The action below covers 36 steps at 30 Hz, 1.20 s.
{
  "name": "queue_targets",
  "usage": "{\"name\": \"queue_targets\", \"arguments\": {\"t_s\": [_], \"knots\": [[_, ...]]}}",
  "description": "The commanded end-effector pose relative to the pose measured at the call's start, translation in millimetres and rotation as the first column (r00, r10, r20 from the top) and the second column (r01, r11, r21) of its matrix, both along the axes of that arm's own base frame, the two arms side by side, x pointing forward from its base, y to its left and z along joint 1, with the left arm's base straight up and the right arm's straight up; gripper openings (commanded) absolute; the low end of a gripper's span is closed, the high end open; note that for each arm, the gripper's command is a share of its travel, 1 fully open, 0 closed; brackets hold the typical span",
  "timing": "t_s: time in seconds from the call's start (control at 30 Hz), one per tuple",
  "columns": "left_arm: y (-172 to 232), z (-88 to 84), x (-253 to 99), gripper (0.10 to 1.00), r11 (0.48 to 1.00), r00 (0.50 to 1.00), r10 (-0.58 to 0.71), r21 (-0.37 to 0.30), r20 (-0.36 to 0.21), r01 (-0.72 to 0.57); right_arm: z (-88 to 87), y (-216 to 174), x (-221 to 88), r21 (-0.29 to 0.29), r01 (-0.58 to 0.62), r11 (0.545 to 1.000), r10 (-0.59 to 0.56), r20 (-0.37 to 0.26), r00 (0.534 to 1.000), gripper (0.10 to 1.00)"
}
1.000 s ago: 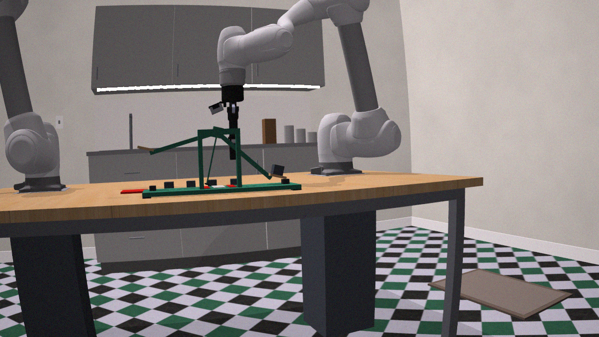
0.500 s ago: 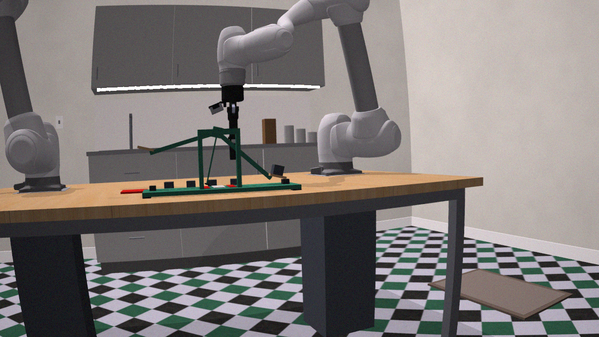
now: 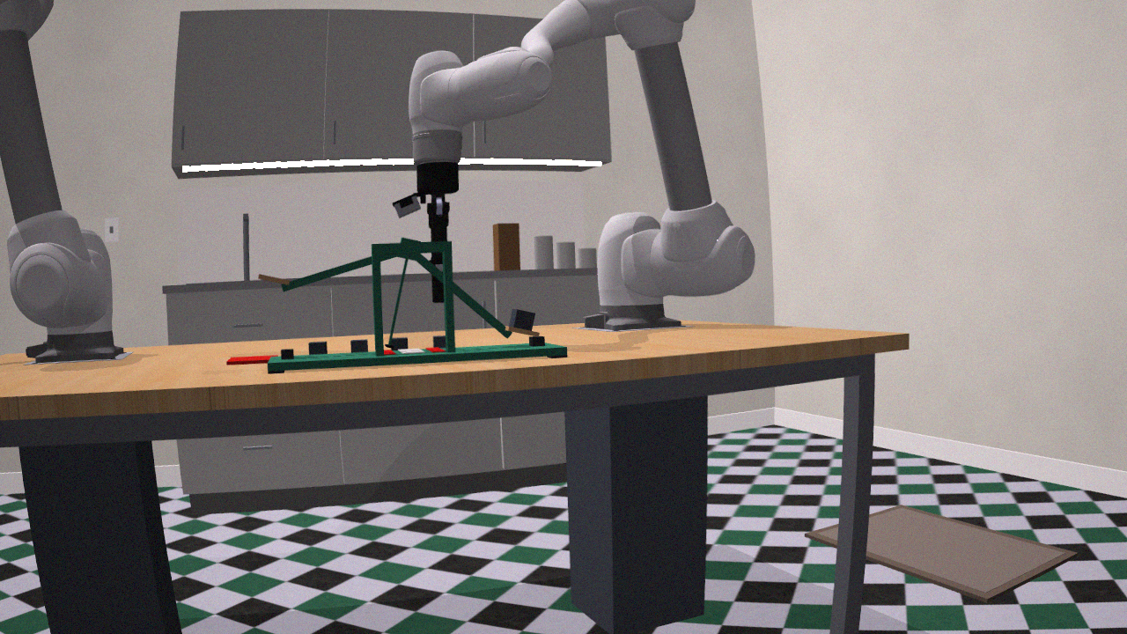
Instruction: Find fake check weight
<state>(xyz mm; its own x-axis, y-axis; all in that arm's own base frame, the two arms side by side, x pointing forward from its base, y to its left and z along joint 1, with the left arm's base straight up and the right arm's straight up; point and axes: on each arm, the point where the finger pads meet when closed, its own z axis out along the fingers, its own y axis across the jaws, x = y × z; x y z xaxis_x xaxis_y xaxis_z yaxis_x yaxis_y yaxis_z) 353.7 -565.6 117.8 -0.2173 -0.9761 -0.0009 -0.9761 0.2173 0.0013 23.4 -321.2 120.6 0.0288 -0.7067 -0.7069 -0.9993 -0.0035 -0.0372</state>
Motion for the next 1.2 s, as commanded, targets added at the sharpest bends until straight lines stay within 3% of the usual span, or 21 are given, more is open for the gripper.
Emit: {"name": "queue_targets", "arguments": {"t_s": [0.0, 1.17], "knots": [[-0.4, -0.1, 0.3, 0.46, 1.0, 1.0, 0.0, -0.001, 0.001, 0.0, 0.4, -0.4, 0.1, -0.001, 0.0, 1.0, 0.0, 0.0, 1.0, 1.0], [-1.4, -43.3, 1.3, 0.46, 1.0, 1.0, 0.0, -0.001, 0.001, 0.0, 0.4, -0.4, 0.1, -0.001, 0.0, 1.0, 0.0, 0.0, 1.0, 1.0]]}}
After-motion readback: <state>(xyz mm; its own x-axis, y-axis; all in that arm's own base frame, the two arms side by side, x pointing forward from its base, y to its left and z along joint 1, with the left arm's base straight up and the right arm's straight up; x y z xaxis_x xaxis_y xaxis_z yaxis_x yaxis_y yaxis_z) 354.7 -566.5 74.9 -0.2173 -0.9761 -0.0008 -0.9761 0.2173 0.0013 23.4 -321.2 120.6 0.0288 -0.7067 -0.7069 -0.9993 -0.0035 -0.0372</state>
